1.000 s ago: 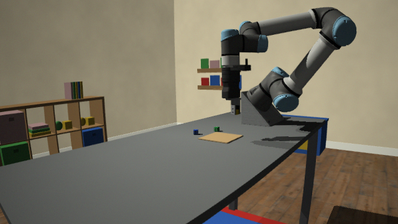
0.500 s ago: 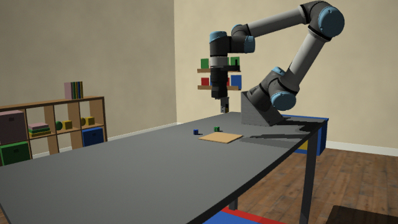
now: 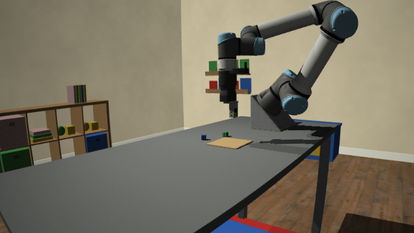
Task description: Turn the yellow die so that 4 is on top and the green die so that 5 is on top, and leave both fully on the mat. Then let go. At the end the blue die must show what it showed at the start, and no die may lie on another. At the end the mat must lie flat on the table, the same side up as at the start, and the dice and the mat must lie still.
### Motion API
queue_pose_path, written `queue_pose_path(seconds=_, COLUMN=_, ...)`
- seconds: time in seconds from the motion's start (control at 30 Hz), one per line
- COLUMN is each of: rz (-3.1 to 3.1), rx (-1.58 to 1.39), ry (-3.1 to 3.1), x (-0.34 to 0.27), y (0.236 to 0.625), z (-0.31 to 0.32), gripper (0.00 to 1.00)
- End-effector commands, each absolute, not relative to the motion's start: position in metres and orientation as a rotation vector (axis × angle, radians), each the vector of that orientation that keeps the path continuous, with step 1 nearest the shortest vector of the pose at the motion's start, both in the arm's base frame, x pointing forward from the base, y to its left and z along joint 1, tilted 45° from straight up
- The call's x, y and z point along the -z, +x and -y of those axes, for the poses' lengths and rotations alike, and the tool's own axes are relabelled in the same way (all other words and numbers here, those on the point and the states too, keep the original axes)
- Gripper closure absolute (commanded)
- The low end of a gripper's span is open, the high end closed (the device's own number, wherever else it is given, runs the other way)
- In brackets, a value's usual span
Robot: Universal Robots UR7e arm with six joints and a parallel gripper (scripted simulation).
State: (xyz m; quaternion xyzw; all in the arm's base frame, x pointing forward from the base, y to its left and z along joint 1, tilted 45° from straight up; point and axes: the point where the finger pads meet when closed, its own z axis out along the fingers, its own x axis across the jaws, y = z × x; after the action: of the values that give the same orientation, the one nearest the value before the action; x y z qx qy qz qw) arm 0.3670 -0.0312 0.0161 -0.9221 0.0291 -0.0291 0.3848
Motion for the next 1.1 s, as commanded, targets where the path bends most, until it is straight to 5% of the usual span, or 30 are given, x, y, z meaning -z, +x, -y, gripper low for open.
queue_pose_path(seconds=0.0, rz=-0.074, rx=0.075, ry=-2.350, x=-0.013, y=0.367, z=0.028, gripper=0.60)
queue_pose_path(seconds=1.07, rz=-0.074, rx=0.075, ry=-2.350, x=0.051, y=0.375, z=-0.035, gripper=0.60)
